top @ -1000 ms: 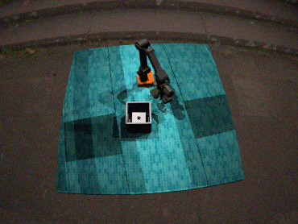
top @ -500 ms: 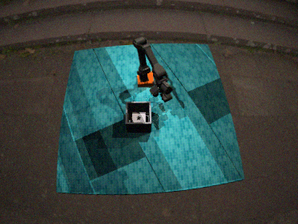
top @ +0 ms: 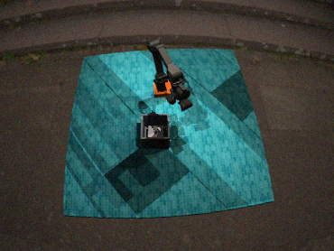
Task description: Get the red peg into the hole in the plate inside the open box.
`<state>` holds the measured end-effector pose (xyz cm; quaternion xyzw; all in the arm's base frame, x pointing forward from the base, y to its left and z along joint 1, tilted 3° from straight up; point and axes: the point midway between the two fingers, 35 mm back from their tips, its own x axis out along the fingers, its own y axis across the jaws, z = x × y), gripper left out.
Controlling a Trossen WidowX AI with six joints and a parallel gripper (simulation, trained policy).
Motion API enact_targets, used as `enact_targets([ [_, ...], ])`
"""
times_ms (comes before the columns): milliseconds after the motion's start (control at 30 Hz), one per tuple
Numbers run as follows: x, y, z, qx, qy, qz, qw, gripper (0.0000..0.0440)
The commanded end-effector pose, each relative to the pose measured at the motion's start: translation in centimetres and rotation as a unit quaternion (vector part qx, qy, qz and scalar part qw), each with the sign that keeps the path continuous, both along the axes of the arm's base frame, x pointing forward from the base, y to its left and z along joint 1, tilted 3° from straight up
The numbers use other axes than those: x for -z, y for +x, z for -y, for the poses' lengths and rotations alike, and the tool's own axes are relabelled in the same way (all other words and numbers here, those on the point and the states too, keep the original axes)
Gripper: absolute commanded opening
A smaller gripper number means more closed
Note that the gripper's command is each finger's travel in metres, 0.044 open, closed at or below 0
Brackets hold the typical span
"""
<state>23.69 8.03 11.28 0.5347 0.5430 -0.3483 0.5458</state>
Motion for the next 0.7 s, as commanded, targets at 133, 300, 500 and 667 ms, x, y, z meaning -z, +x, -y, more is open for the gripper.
enact_targets([
  [133, -3.1, 0.9, 1.9, 0.0, -0.018, 0.034, 0.999, 0.0],
  [300, -4.8, 1.5, 3.6, 0.004, -0.035, 0.047, 0.998, 0.0],
  [500, -5.8, 2.0, 5.8, 0.013, -0.058, 0.05, 0.997, 0.0],
  [667, -6.0, 2.3, 7.6, 0.02, -0.072, 0.044, 0.996, 0.0],
])
